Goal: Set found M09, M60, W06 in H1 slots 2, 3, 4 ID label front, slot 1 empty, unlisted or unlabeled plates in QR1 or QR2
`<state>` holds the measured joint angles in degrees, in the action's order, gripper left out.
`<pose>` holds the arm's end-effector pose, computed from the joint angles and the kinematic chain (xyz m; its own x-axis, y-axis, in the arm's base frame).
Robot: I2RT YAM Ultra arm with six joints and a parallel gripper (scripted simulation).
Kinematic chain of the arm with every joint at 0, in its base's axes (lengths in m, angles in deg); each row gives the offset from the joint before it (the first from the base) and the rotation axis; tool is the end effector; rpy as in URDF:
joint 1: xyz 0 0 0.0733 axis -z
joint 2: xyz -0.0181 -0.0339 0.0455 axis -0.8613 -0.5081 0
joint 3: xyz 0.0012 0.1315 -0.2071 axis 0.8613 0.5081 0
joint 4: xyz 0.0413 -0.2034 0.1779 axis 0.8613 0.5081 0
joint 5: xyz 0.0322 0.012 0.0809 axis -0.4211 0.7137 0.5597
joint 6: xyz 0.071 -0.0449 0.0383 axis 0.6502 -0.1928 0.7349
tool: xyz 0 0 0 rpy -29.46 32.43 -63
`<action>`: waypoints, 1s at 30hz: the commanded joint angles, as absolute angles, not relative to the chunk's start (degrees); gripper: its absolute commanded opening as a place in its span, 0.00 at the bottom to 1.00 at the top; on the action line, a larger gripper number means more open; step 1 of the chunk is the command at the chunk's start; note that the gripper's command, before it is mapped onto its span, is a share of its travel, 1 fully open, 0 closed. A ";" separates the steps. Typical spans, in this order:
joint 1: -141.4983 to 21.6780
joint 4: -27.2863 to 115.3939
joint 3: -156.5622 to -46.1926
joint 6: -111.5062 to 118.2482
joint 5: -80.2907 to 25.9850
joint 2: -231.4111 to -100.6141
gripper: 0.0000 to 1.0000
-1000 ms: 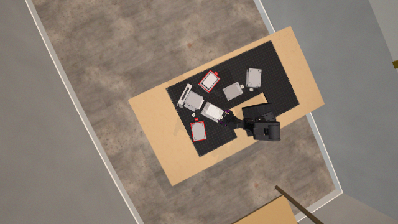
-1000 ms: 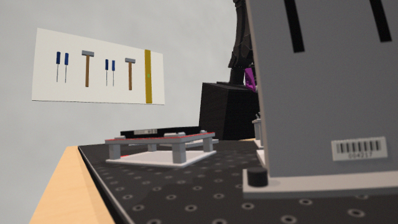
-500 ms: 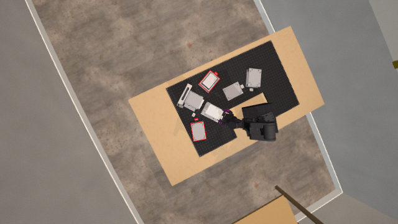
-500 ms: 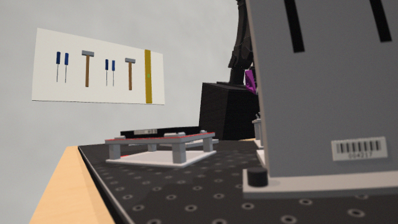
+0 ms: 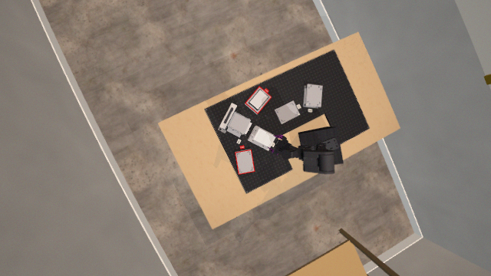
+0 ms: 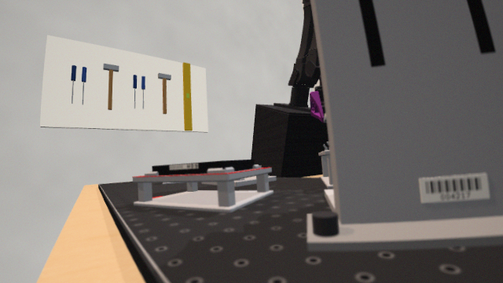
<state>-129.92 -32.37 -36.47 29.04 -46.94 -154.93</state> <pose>0.1005 0.2038 0.0221 -0.4947 -0.1722 -0.8518 -0.6416 0.7335 0.2243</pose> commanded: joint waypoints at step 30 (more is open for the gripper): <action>-130.16 -42.44 -37.19 29.20 -47.73 -163.92 0.86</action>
